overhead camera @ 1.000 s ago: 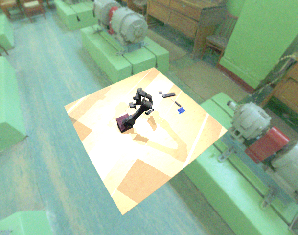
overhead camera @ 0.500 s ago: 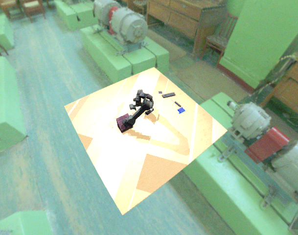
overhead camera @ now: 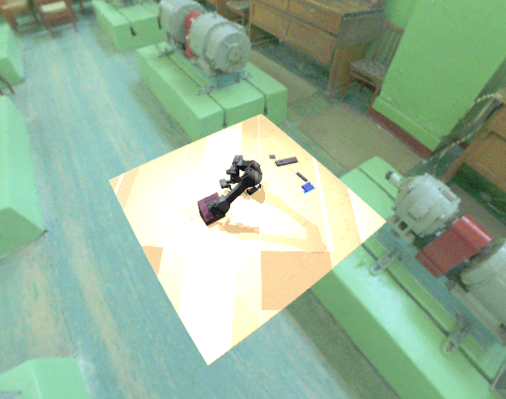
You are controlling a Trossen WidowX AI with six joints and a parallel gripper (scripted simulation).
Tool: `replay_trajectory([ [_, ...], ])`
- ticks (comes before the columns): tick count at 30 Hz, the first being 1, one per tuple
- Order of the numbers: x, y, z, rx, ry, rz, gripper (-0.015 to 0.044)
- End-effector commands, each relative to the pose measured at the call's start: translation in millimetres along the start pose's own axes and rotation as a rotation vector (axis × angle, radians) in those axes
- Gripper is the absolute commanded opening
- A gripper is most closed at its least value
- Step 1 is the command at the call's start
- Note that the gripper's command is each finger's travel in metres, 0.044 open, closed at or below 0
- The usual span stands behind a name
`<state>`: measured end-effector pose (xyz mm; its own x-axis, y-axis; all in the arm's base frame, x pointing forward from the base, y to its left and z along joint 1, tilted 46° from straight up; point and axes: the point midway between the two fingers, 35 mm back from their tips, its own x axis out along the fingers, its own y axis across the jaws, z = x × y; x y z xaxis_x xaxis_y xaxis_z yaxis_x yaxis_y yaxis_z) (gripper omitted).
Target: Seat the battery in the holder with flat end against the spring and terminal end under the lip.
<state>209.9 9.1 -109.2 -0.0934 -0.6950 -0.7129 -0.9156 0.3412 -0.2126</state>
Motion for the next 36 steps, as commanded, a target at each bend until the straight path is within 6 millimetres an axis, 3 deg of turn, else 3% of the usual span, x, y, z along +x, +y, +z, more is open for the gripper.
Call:
replay_trajectory([
  [1, 2.9, 1.0, -1.3, -0.007, 0.005, -0.002, 0.0162],
  [3, 2.9, 1.0, -1.3, -0.007, 0.005, -0.002, 0.011],
  [13, 1.3, 0.9, -1.2, -0.007, 0.005, -0.002, 0.0079],
  [19, -45.8, 1.1, -0.3, -0.007, 0.003, -0.001, 0.0079],
  [24, -47.7, 0.7, -0.5, -0.014, 0.003, -0.001, 0.0079],
  [36, -55.5, -27.8, -2.2, -0.503, -0.006, 0.002, 0.0079],
])
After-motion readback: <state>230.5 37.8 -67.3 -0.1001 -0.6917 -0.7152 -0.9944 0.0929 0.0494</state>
